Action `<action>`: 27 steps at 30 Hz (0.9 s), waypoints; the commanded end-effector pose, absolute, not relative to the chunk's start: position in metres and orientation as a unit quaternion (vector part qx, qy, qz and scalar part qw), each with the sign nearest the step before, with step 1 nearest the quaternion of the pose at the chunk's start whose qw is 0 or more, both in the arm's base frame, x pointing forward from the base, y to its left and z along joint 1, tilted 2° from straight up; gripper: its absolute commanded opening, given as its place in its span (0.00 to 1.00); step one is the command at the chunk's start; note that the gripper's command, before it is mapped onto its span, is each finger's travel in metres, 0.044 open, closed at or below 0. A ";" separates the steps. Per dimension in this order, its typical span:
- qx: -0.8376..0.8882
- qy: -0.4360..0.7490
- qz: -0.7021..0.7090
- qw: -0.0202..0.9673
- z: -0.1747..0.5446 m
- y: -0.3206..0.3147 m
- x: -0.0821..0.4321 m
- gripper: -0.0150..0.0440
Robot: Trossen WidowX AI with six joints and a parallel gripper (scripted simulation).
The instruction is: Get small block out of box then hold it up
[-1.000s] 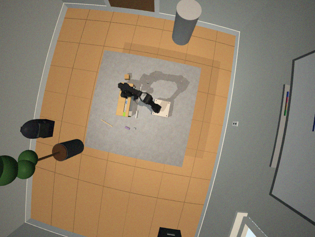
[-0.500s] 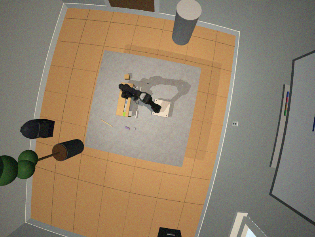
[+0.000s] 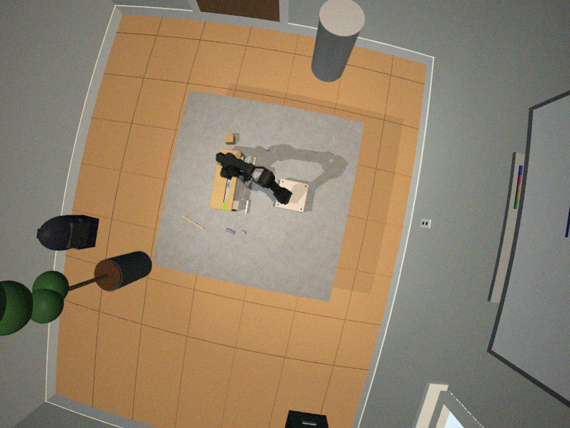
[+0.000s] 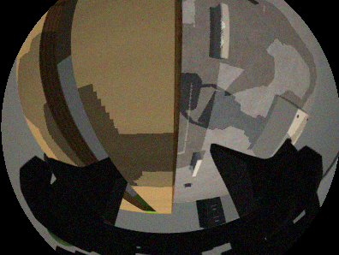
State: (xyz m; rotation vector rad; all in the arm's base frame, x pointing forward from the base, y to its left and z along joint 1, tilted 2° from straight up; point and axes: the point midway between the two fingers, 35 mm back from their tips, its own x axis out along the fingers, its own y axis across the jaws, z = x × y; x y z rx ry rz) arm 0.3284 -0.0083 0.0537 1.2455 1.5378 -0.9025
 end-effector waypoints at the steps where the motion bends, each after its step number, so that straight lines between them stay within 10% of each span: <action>1: 0.508 0.625 -0.368 0.464 0.054 -0.002 0.327 0.93; 27: 0.509 0.627 -0.366 0.462 0.051 0.067 0.313 0.93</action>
